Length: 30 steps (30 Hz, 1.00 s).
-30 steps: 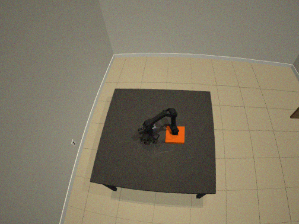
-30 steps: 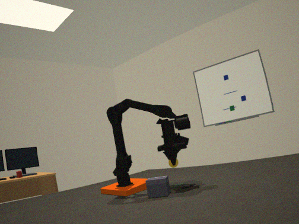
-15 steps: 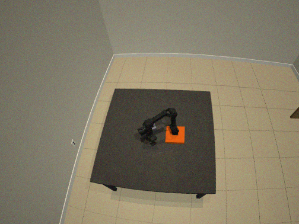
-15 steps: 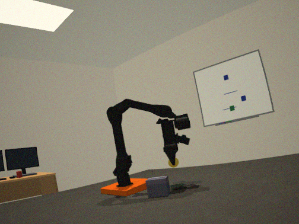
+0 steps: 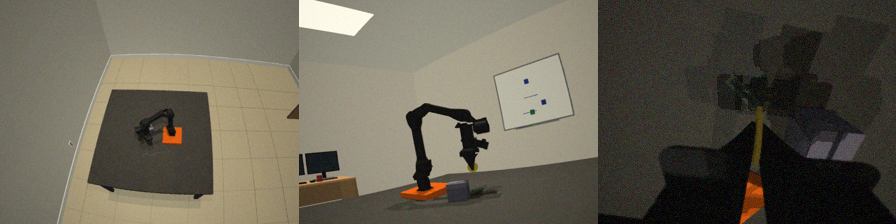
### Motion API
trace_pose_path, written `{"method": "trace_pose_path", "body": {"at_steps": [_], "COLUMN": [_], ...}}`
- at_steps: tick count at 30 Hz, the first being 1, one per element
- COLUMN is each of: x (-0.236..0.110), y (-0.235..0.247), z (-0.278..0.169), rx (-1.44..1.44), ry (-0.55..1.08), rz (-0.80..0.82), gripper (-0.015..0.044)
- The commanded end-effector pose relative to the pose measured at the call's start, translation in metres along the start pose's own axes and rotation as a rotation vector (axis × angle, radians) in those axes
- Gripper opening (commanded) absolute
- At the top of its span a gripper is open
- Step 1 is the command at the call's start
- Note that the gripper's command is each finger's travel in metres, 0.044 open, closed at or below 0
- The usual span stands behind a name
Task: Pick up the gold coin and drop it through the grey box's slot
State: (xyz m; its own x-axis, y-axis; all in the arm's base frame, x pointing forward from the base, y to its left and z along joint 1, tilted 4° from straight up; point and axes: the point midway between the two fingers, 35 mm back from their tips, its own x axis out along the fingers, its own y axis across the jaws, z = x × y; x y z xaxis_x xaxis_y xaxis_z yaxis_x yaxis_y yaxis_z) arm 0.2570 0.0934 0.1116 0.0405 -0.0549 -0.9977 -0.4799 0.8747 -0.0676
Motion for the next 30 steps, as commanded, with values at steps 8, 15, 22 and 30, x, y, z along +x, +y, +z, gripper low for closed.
{"method": "trace_pose_path", "body": {"at_steps": [8, 15, 22, 30], "x": [0.0, 0.0, 0.0, -0.001], "y": [-0.026, -0.043, -0.06, -0.078], "z": [-0.01, -0.017, -0.026, -0.037], "rx": [0.0, 0.0, 0.001, 0.001], "ry": [0.001, 0.001, 0.002, 0.003], "rz": [0.0, -0.001, -0.003, -0.006], "gripper": [0.0, 0.0, 0.0, 0.0]}}
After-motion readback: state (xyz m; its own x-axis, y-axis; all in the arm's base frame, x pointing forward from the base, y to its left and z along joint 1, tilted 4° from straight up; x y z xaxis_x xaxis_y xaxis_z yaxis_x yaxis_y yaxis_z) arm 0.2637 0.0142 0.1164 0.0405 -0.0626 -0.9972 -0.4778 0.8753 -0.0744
